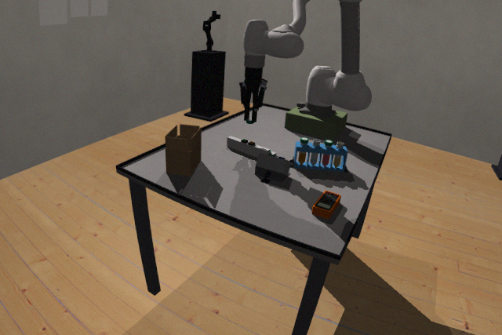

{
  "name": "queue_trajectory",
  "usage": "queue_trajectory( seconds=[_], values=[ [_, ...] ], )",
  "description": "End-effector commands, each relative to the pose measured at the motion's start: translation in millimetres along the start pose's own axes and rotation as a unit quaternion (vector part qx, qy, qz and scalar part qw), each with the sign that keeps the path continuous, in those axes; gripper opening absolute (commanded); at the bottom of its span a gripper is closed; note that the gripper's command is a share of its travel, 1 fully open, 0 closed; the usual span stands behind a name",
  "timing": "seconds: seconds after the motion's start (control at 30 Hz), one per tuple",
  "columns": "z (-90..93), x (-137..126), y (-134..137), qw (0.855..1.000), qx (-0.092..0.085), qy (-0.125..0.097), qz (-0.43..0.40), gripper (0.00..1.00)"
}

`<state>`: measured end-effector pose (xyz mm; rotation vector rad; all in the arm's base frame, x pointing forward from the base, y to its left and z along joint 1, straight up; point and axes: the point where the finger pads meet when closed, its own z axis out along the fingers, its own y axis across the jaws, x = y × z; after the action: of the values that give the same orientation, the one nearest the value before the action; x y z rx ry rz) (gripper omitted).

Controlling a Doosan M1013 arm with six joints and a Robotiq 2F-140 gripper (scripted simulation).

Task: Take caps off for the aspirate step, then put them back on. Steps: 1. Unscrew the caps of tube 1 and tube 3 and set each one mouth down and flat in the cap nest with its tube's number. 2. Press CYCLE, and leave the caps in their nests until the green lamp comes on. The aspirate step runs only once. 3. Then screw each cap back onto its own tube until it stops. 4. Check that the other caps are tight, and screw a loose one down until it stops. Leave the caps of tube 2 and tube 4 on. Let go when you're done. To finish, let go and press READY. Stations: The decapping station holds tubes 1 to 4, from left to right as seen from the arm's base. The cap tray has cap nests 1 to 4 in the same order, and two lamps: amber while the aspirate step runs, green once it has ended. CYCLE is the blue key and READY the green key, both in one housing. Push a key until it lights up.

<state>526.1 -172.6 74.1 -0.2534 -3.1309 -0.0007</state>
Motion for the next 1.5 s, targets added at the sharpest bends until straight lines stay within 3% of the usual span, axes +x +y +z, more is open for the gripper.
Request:
queue_trajectory(
  seconds=[0.0, 0.17, 0.23, 0.7, 1.47],
  values=[
    [13.5, -1, 0, 1.000, 0.000, -0.001, 0.000, 0.30],
    [38.5, -1, 0, 1.000, 0.000, -0.001, 0.000, 0.30],
    [38.5, -1, 0, 1.000, 0.000, -0.001, 0.000, 0.30],
    [106.5, -1, 0, 1.000, 0.000, -0.001, 0.000, 0.30],
    [112.5, -1, 0, 1.000, 0.000, -0.001, 0.000, 0.30]
  ],
)
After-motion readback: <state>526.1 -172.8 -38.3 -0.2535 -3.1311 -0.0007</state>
